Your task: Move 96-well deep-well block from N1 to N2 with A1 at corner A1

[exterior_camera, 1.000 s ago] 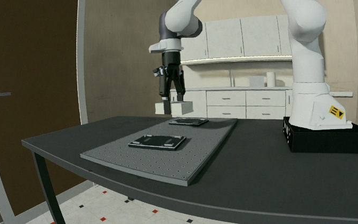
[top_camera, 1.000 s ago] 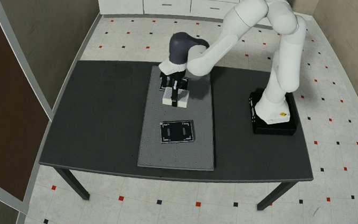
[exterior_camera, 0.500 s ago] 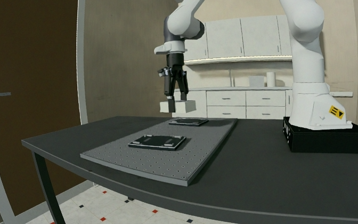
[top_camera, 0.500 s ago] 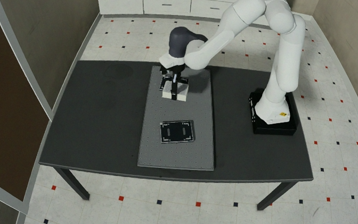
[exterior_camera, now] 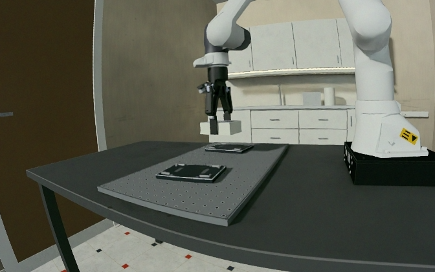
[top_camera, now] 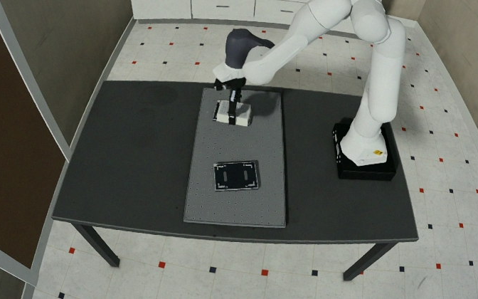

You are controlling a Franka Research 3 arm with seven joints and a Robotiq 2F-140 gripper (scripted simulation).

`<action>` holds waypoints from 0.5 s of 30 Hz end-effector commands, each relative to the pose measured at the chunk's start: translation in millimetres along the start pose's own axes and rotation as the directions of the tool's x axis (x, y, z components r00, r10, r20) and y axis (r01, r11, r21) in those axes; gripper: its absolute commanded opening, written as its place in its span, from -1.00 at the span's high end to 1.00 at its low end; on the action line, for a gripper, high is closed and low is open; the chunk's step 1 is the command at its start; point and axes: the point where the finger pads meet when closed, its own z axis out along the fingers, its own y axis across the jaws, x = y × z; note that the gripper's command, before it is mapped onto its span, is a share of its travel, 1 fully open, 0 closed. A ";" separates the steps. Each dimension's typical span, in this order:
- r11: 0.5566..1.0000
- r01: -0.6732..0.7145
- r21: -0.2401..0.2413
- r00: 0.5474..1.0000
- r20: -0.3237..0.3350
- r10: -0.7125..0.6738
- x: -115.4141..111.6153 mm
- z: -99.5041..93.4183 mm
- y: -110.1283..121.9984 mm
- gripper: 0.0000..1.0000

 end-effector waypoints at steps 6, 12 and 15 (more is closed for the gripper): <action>0.999 0.039 0.004 0.999 0.002 -0.039 6.2 -0.1 24.7 -0.21; 0.999 0.039 0.004 0.999 0.002 -0.039 10.7 0.0 44.2 -0.21; 0.999 0.039 0.004 0.999 0.002 -0.039 11.5 0.0 47.4 -0.21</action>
